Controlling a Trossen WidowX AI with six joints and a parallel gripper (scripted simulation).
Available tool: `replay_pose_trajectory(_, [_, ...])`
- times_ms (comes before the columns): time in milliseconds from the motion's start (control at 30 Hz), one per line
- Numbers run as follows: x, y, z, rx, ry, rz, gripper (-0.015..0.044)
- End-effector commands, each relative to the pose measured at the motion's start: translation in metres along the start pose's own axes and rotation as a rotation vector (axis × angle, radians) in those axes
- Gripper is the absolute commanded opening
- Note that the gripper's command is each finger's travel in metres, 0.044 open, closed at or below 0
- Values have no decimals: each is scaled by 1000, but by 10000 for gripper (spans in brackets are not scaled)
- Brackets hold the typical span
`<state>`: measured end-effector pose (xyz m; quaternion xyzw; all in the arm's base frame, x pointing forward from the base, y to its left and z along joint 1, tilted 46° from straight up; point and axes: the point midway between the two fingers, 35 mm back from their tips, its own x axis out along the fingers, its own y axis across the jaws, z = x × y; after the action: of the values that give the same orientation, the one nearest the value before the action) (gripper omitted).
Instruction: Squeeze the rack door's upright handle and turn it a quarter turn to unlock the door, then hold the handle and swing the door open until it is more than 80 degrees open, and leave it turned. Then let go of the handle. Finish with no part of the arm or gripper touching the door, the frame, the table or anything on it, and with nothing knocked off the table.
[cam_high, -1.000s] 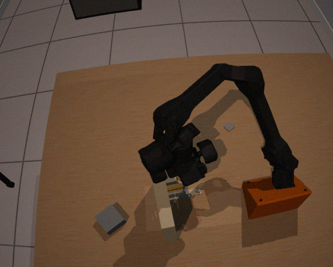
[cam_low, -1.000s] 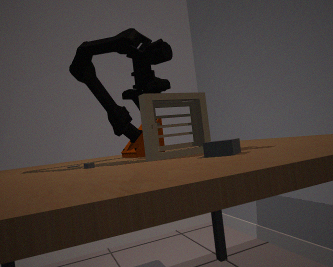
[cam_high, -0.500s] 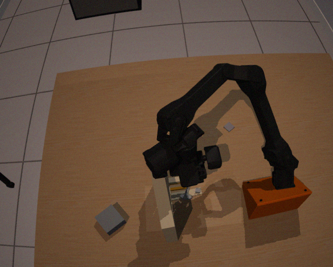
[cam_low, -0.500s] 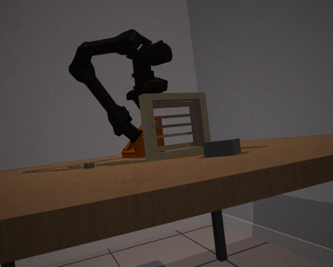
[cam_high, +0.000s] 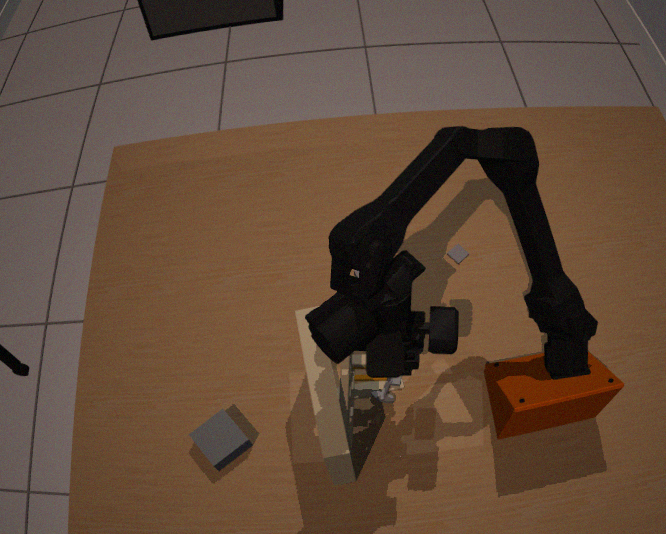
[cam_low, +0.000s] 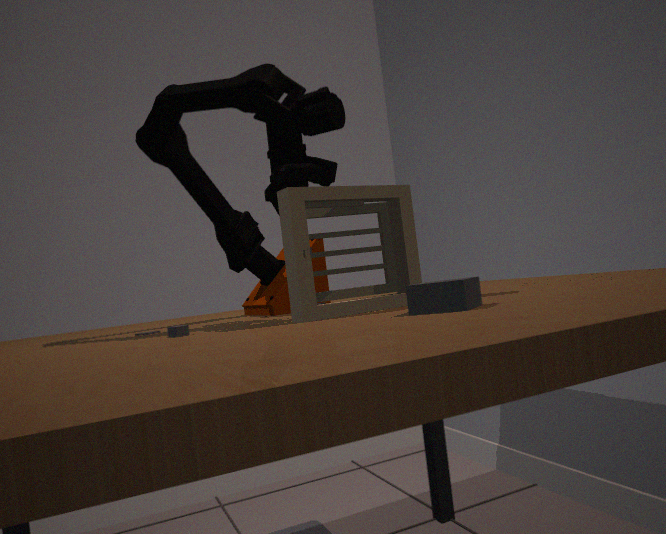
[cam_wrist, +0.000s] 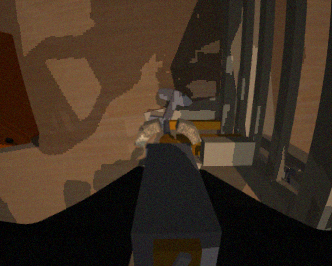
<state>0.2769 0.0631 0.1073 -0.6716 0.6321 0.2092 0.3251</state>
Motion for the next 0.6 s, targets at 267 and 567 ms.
replay_pose_trajectory(267, [0, 18, 8, 218, -10, -6, 18])
replay_pose_trajectory(567, [0, 34, 16, 349, -10, -5, 18])
